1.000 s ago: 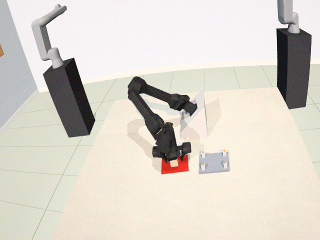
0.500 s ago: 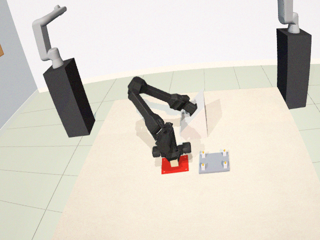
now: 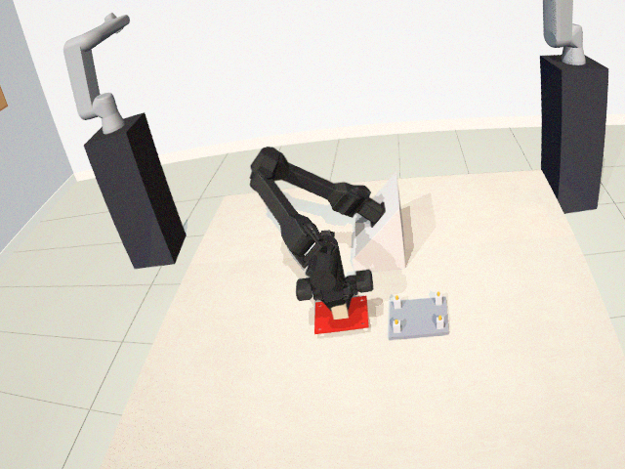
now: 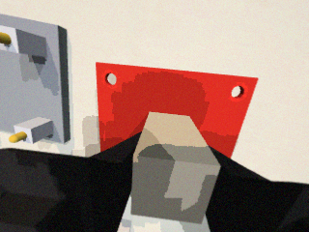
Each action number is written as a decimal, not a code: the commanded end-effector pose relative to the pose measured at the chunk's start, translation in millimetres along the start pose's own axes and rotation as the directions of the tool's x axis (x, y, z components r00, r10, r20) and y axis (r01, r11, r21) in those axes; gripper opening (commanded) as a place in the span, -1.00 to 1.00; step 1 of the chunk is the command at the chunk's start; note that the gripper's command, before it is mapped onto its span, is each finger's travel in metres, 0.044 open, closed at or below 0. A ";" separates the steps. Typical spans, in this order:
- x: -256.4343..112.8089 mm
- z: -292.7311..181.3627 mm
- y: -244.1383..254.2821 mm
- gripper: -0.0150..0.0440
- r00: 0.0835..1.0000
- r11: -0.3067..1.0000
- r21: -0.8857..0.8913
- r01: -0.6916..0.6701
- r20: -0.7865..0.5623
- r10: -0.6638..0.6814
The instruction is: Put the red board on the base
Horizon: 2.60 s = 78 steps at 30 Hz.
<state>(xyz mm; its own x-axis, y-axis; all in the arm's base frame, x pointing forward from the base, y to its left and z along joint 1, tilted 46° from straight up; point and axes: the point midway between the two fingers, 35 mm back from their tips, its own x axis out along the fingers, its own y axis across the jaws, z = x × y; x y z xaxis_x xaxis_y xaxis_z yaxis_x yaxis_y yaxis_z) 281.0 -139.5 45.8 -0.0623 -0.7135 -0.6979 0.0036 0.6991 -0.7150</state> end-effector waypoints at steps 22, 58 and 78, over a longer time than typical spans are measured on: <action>-63.2 -2.3 -1.0 -0.49 1.000 1.000 0.005 0.005 0.003 -0.005; -68.9 27.5 80.5 -0.49 1.000 0.999 0.035 -0.021 0.014 0.020; -69.7 33.5 133.3 -0.49 1.000 0.998 0.057 -0.022 0.012 0.021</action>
<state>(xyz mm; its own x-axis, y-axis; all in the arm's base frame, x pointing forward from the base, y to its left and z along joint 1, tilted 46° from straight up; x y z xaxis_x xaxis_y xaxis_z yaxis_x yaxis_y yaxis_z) 317.9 -5.4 3.1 -0.0541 -0.7039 -0.7082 0.0537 0.7062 -0.7060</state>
